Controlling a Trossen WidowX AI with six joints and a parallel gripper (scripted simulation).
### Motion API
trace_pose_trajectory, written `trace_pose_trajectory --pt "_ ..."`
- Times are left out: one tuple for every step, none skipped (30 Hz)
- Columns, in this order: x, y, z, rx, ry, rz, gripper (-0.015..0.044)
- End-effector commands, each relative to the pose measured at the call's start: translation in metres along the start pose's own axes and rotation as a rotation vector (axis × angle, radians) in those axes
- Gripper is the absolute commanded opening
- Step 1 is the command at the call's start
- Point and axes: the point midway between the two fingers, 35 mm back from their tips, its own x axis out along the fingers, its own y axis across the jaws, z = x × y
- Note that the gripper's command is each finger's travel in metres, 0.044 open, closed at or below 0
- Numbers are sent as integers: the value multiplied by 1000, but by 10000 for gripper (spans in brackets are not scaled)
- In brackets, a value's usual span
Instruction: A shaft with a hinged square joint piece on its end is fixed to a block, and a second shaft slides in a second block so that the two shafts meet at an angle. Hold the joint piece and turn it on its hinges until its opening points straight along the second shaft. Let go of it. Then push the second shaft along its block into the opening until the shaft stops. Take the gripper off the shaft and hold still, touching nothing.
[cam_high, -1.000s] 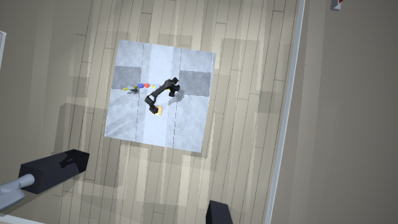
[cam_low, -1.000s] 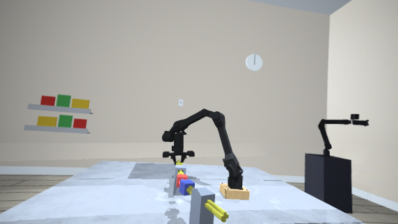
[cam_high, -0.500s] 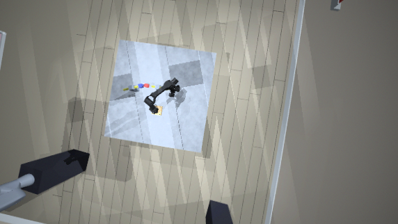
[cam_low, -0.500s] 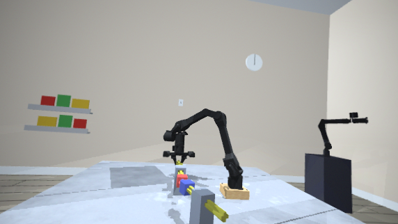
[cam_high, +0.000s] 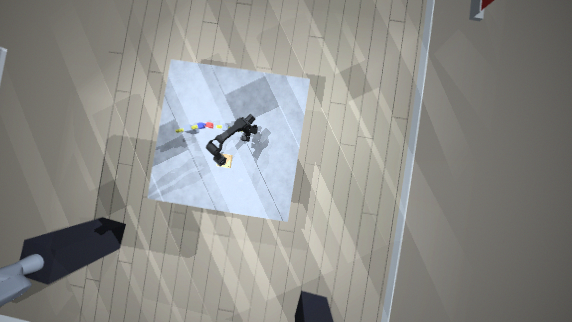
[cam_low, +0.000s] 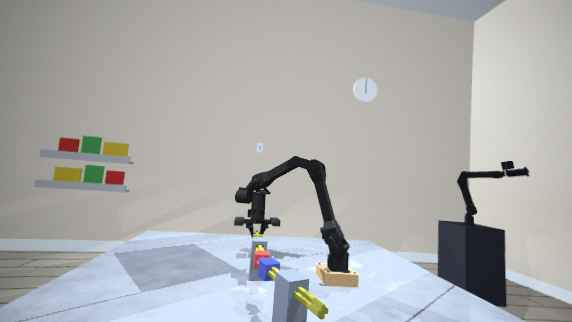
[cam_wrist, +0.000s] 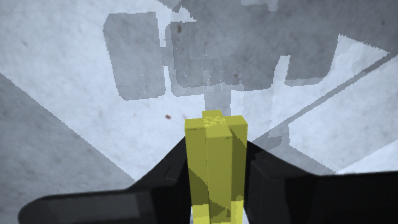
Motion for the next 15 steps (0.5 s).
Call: trace_pose_trajectory --pt "0 0 -4 2 -1 9 0" --pt "0 0 -5 2 -2 12 0" --pt "0 0 -7 2 -2 15 0" --pt "0 0 -9 2 -2 18 0" --pt "0 0 -10 2 -2 21 0" --pt "0 0 -12 2 -2 23 0" --pt "0 0 -13 2 -2 24 0" --pt "0 0 -15 2 -2 26 0" --pt "0 0 -16 2 -2 27 0" --pt "1 0 -18 2 -2 28 0" --pt "1 0 -20 2 -2 29 0" --pt "1 0 -21 2 -1 30 0" --pt "1 0 -23 2 -1 30 0" --pt "1 0 -24 2 -1 31 0" --pt "1 0 -26 2 -1 31 0"
